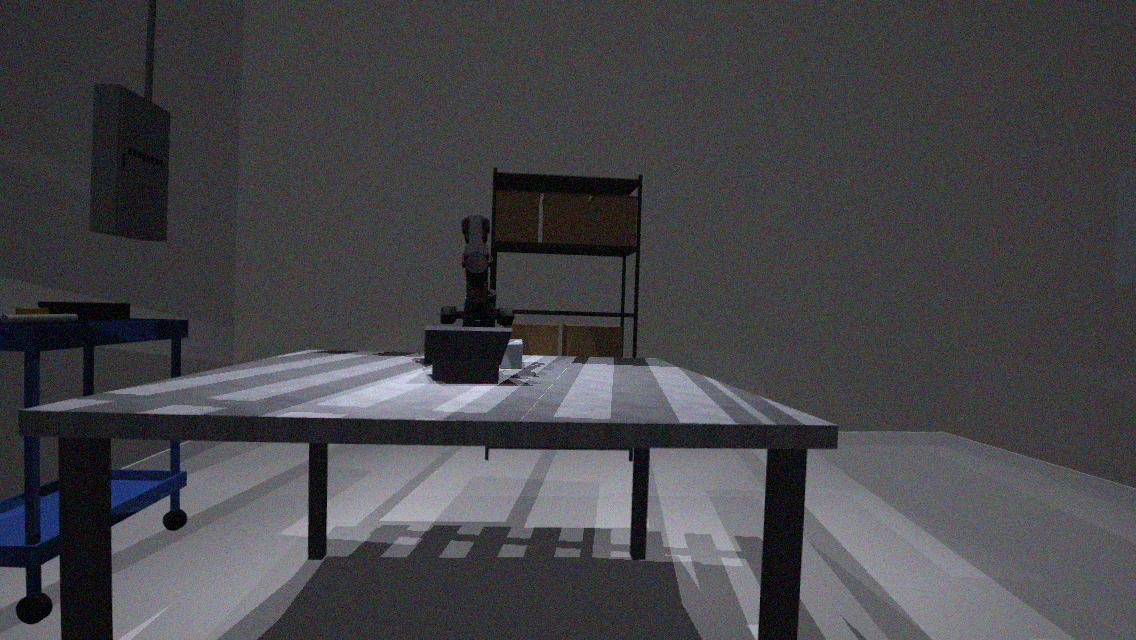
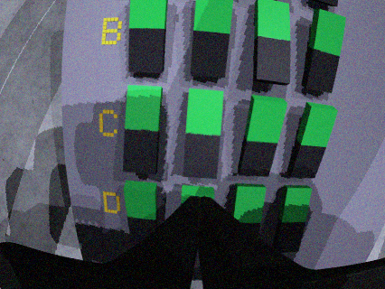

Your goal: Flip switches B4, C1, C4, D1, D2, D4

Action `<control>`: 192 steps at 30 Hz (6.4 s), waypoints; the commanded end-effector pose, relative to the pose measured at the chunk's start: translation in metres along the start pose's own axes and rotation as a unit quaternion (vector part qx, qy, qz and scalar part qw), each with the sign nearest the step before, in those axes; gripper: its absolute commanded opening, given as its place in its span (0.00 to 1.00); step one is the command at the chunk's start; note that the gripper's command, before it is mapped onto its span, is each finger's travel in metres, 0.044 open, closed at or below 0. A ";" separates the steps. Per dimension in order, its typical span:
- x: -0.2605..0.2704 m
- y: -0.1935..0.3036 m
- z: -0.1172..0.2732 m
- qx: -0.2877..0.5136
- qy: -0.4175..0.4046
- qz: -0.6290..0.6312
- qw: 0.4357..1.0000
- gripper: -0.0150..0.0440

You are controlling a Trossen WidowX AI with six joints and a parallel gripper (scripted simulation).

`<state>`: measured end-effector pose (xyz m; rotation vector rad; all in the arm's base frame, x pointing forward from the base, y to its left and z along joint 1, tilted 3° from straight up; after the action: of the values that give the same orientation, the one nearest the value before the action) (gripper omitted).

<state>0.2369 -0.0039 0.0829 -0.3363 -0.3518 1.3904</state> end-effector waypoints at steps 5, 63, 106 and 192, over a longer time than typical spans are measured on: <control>0.000 0.002 -0.002 0.003 -0.001 0.003 1.000 0.25; 0.000 0.002 -0.007 0.003 -0.001 0.003 1.000 0.25; -0.053 0.013 0.022 -0.022 -0.005 0.004 1.000 0.25; -0.053 0.012 -0.006 -0.022 -0.005 0.004 1.000 0.25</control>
<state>0.2217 -0.0548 0.0720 -0.3695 -0.3942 1.3999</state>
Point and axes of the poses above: the point midway between the two fingers, 35 mm back from their tips, its own z axis back along the fingers, its own x axis across the jaws, y = z × x, the point moved 4 cm from there along z, back along the fingers, and after that the axes turned 14 degrees about -z, right-handed, at the moved point
